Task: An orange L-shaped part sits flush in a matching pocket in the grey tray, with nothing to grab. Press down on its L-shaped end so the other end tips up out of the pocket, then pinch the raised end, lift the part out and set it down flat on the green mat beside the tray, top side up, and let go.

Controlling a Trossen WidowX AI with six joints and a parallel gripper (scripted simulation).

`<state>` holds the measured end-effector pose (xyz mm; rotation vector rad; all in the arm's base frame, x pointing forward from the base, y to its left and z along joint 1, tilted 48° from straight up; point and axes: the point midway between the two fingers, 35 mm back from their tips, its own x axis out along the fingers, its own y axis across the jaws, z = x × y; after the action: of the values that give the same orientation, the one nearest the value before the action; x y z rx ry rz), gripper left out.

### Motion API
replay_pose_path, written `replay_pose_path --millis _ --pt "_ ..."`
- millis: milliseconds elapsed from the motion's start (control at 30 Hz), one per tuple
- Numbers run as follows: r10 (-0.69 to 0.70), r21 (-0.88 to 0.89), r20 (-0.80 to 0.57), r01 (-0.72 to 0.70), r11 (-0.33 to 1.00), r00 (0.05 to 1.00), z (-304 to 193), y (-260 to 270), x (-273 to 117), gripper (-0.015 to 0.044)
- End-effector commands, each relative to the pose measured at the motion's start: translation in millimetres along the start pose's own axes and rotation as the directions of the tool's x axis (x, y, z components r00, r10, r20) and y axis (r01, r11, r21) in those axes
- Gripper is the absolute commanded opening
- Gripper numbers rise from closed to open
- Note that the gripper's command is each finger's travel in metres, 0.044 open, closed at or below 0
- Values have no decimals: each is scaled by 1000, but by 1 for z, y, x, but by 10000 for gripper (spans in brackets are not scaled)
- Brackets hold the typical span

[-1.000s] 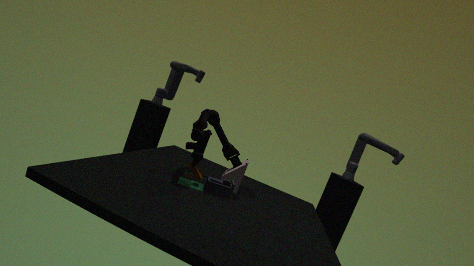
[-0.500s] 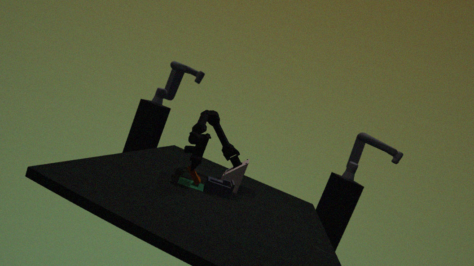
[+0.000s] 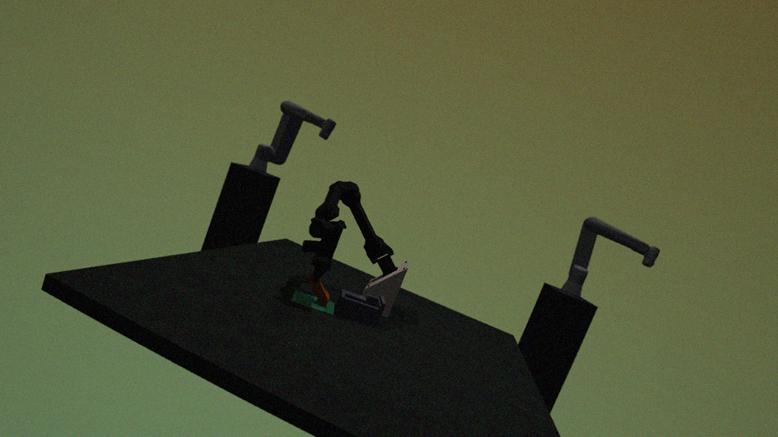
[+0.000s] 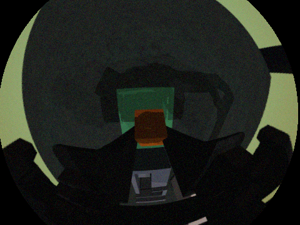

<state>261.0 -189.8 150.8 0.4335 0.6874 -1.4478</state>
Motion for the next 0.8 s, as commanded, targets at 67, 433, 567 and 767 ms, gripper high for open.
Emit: replay_pose_path --millis 67,433,567,767 --pt "0 -5 -4 0 1000 1000 -2 0 1 0" --pt "0 0 0 0 1000 1000 0 0 0 184" --pt "0 -1 -1 0 1000 1000 0 0 -3 289" --pt "1 -4 -12 -1 1000 1000 -2 4 -60 400"
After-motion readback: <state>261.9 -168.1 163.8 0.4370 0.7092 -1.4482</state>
